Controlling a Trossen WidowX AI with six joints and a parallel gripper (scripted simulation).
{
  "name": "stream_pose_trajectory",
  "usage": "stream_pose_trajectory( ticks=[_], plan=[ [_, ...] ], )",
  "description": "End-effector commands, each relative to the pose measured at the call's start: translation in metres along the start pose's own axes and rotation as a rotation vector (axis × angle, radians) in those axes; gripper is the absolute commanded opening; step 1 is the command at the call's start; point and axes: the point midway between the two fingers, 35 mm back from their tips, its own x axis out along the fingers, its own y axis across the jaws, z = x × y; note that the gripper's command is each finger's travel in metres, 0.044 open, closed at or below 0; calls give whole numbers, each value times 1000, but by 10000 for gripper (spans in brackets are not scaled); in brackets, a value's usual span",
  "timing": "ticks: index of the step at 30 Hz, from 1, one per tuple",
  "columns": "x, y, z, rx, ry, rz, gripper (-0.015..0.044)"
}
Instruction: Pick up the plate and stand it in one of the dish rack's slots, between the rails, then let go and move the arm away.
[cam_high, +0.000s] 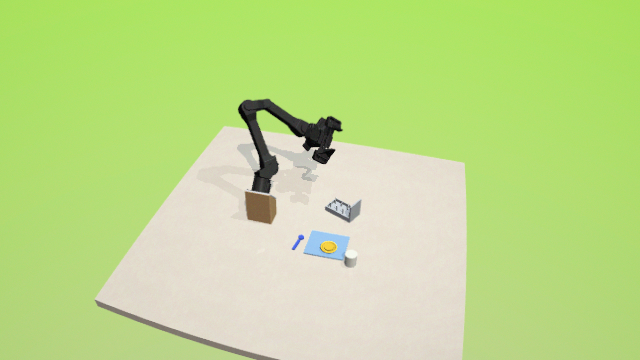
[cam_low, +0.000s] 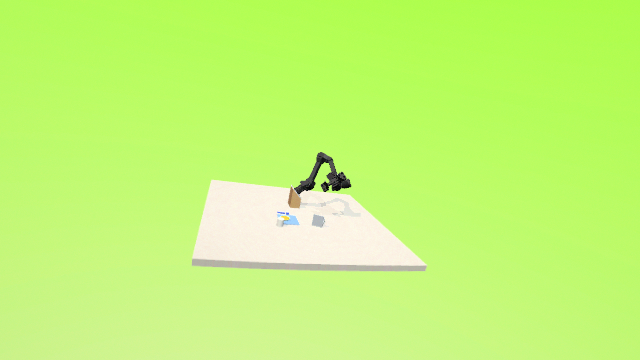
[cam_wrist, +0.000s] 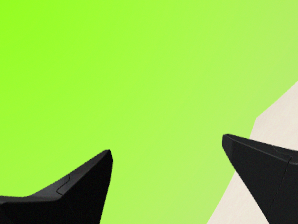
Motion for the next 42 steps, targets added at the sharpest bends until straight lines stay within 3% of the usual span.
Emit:
stream_pose_trajectory(
  ticks=[1, 23, 42],
  plan=[
    [0, 0, 0, -6, 1, -1, 400],
    [51, -32, -38, -686, 126, -232, 400],
    [99, -85, -49, -1213, 377, -509, 400]
  ],
)
